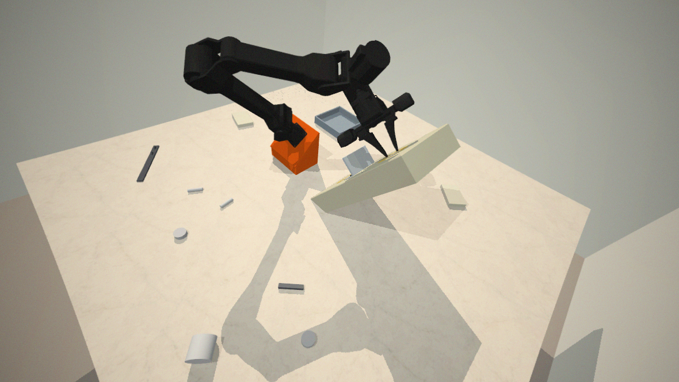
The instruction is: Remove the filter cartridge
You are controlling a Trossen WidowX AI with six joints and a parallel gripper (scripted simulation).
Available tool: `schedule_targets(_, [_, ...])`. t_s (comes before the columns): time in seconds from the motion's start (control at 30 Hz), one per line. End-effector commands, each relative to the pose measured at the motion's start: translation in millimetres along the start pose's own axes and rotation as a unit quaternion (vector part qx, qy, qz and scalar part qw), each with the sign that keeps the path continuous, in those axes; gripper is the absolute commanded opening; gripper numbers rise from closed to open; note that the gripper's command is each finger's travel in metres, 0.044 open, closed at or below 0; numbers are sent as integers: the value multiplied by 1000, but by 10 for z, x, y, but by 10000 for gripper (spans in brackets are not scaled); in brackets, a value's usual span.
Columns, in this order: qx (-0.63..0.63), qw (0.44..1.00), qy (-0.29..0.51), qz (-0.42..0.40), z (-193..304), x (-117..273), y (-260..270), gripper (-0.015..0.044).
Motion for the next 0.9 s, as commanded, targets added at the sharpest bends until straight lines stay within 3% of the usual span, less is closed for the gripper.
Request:
schedule_targets(0.0, [3,1000,-1,1,-13,-2,4,116])
schedule_targets(0.87, [3,1000,-1,1,-8,-33,3,116])
Point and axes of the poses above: the point midway between the two fingers, 35 mm back from their tips, its own x axis back along the fingers, its own y axis across the jaws, z = x × y, the point moved 10 cm from there along x, back along the fingers, and after that the axes turned 5 degrees about x, right-handed, at the moved point
